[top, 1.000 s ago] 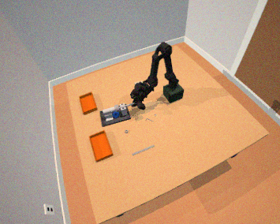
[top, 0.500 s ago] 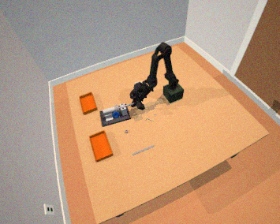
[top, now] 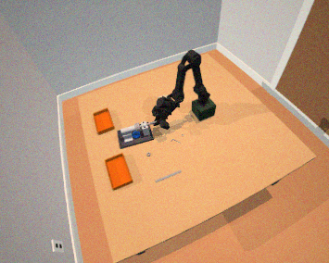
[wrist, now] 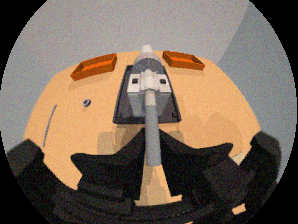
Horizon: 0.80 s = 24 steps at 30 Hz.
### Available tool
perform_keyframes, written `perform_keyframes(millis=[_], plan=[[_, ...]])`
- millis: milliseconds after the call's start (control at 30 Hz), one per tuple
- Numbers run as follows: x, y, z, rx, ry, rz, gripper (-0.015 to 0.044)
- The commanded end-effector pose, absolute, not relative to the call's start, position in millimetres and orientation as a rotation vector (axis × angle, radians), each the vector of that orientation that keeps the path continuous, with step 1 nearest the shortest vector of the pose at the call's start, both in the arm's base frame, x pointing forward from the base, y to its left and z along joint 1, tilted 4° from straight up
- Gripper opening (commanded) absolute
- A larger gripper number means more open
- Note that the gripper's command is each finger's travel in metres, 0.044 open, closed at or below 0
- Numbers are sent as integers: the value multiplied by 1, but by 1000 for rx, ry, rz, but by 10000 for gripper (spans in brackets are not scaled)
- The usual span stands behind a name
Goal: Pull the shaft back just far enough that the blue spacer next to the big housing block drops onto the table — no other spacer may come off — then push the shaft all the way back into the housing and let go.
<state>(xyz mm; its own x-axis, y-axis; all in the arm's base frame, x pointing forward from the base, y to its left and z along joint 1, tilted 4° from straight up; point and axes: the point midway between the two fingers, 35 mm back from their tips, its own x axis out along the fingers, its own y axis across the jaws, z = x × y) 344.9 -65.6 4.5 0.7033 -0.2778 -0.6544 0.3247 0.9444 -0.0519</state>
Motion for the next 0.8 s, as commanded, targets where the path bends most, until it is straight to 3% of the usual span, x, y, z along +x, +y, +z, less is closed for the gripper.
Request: perform_keyframes(millis=[0,767], plan=[[347,-66,5,66,716,-332,0],[354,-68,5,66,715,-332,0]])
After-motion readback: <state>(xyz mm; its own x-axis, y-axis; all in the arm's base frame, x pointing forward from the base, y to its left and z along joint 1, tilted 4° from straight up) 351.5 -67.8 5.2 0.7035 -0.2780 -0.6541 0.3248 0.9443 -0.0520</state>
